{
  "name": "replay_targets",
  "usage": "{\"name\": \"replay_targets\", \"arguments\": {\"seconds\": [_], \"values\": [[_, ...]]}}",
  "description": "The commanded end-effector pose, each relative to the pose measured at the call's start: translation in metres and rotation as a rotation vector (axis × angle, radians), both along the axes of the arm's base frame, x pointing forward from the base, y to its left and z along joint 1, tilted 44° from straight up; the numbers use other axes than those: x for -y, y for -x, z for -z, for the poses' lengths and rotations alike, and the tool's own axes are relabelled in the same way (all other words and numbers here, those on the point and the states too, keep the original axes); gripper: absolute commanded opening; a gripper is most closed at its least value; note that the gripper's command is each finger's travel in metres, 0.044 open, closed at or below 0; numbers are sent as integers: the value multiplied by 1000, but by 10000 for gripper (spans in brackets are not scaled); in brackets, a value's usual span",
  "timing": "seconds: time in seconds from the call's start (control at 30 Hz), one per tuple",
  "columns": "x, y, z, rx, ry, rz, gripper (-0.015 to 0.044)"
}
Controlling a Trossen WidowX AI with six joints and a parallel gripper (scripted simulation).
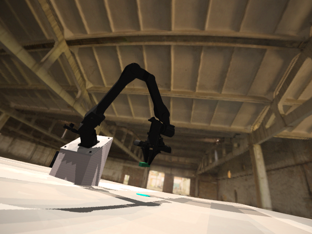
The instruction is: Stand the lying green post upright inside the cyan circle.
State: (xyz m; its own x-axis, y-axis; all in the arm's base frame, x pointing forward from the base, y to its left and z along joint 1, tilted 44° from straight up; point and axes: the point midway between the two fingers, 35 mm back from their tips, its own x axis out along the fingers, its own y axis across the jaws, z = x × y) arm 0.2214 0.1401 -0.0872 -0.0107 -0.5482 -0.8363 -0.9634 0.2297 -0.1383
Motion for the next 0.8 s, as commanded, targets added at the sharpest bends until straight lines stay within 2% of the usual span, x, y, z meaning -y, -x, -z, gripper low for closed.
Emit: {"name": "replay_targets", "arguments": {"seconds": [0.0,0.77], "values": [[2,1,2,-14,-29,10,23],[8,4,14,-60,-192,45,23]]}}
